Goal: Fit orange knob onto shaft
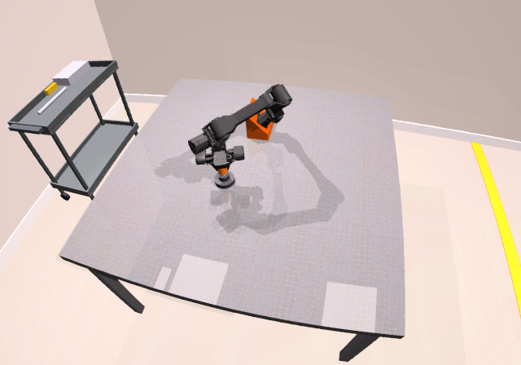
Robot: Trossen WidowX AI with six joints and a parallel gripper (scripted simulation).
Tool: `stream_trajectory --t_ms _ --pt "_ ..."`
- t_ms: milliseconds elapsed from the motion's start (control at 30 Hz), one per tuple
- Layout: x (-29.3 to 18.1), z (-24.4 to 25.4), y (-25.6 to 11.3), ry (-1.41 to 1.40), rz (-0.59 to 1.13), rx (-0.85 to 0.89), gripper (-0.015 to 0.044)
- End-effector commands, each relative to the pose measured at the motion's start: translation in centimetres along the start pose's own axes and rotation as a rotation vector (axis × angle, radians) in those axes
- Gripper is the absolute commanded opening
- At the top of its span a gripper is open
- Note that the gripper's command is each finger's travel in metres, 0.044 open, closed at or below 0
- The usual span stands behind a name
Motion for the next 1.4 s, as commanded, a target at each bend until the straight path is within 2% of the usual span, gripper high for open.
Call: stream_trajectory --t_ms 0,800,1367 --pt "0.26 -0.07 -0.37 0.394 -0.004 -0.002 0.0000" --pt "-0.24 -0.01 -0.01 2.057 -0.005 0.002 0.0000" --pt "-0.21 -0.15 -0.23 2.104 -0.005 0.002 0.0000"
Point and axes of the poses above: the point midway between the two fingers, 35 mm back from their tips, its own y axis out along the fingers, its own z axis across the jaws, x = y × z, the point moved 2 cm from there along -y, back along the fingers
